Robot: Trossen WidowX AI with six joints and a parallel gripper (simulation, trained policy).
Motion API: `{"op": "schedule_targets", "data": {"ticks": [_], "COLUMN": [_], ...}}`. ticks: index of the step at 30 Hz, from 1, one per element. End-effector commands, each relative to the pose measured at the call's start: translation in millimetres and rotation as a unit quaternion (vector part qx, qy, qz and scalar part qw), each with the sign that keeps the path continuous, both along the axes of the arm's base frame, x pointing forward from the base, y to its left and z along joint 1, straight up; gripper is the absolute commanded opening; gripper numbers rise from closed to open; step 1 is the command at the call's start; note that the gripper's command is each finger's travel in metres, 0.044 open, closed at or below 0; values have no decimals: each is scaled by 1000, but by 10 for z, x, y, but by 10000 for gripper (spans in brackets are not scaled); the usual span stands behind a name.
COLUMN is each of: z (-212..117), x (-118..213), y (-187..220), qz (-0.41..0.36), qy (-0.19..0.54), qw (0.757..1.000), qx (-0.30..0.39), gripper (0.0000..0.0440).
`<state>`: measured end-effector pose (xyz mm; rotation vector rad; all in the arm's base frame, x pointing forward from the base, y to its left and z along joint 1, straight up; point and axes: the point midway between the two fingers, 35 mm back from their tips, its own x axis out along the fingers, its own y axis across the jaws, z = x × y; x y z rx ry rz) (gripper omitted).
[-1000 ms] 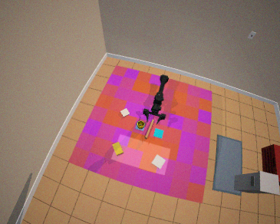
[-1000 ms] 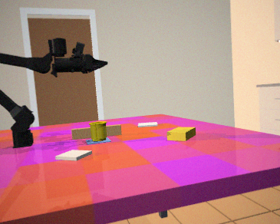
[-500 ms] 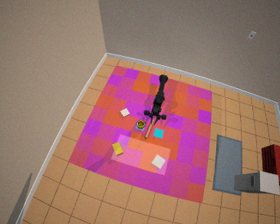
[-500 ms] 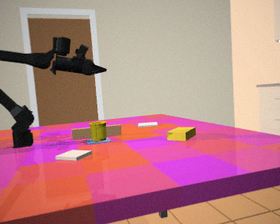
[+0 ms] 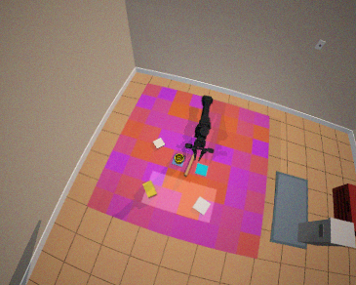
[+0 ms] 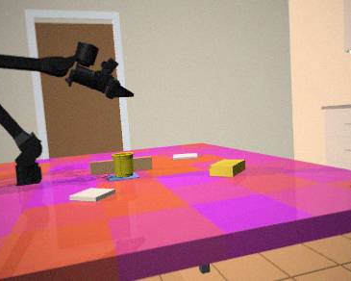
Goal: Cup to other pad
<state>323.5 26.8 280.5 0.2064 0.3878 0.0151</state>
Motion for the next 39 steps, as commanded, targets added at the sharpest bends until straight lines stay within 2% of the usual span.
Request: {"op": "schedule_targets", "data": {"ticks": [1,20,39], "z": [-31,-274,-505], "x": [14,-27,-157], "y": [27,129,70], "qz": [-3,-13,-24], "qy": [26,182,331], "qw": [1000,983,943], "qx": [8,22,-7], "gripper": [103,116,134]}}
